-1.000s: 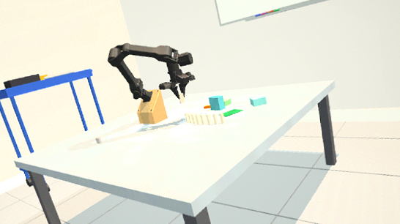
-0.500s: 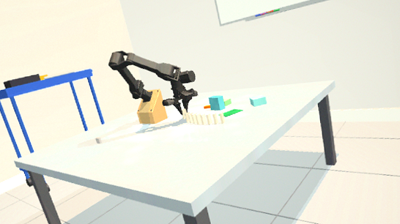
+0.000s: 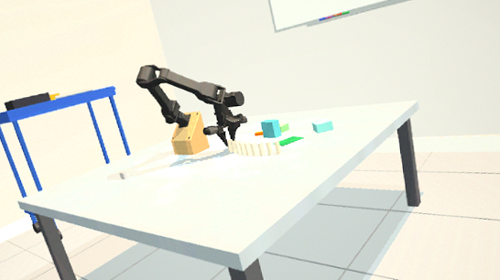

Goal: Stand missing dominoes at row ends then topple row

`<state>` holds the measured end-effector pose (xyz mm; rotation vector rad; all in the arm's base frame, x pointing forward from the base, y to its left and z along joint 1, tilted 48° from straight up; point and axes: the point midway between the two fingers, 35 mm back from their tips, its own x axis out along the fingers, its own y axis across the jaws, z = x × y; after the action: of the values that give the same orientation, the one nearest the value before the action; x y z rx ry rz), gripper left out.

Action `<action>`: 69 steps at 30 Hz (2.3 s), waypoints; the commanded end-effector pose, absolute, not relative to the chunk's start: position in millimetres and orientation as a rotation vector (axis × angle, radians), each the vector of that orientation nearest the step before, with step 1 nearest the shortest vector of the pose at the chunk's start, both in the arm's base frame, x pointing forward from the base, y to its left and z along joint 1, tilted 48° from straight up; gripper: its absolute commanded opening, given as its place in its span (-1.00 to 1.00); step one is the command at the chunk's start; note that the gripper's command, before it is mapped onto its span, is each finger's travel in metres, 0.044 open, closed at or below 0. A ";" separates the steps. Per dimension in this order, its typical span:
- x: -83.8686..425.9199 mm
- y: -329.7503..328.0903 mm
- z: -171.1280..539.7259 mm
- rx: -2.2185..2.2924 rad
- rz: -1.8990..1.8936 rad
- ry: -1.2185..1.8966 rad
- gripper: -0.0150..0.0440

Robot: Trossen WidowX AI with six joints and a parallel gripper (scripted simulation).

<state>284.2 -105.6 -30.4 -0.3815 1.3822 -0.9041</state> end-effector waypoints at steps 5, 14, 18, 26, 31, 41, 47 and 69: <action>283.8 -106.2 -31.3 -0.388 -0.904 1.385 0.58; 287.0 -98.5 -25.8 -0.385 -0.900 1.385 1.00; 297.3 -50.3 13.8 -0.374 -0.890 1.387 1.00; 293.5 -8.3 57.2 -0.378 -0.900 1.385 1.00; 293.2 -8.6 56.6 -0.390 -0.890 1.393 0.91; 272.2 -28.7 27.5 -1.037 -0.238 1.731 0.02; 255.6 -41.4 10.6 -1.432 0.262 1.843 -0.49; 251.2 -44.4 6.6 -1.525 0.395 1.856 -0.49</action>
<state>250.9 -43.8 5.3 -1.5129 1.8622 0.3864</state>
